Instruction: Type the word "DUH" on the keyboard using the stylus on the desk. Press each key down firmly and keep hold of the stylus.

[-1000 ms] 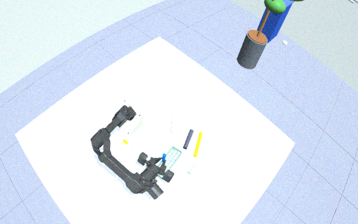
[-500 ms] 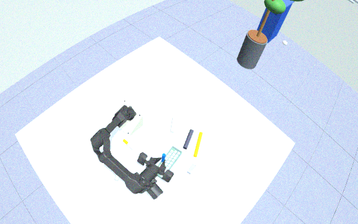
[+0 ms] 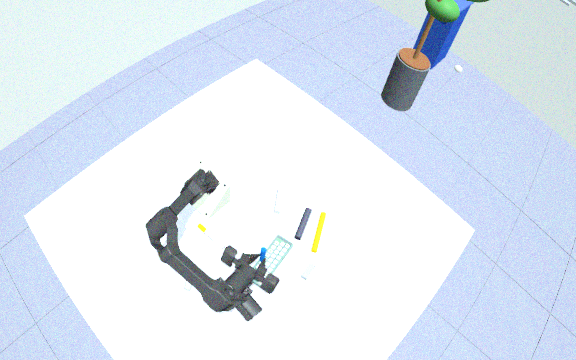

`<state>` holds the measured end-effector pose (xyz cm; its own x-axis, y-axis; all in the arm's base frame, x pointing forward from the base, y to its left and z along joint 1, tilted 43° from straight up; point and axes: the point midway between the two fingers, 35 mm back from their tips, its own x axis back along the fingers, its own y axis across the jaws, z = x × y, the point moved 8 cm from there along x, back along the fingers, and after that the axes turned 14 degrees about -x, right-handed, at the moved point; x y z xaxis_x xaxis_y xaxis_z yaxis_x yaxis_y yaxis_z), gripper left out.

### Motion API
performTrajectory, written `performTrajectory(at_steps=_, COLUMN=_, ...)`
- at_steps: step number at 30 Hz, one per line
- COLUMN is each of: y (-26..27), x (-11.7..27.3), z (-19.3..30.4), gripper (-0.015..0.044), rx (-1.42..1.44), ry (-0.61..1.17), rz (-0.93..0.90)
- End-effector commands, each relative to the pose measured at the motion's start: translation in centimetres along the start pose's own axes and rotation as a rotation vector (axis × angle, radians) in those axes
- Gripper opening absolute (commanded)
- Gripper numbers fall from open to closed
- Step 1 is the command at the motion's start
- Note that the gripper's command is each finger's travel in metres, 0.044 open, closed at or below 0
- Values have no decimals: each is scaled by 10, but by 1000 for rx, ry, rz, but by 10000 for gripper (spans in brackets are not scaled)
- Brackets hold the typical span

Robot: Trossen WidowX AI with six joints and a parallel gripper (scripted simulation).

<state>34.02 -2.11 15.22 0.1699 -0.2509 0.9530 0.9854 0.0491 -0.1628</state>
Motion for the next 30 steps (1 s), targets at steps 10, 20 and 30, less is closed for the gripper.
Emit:
performTrajectory(at_steps=10, y=1, x=-3, z=-5, gripper=81, rx=3, ry=-3, rz=0)
performTrajectory(at_steps=20, y=2, x=-5, z=-8, gripper=81, rx=3, ry=-3, rz=0)
performTrajectory(at_steps=30, y=1, x=-2, z=-4, gripper=81, rx=3, ry=-3, rz=0)
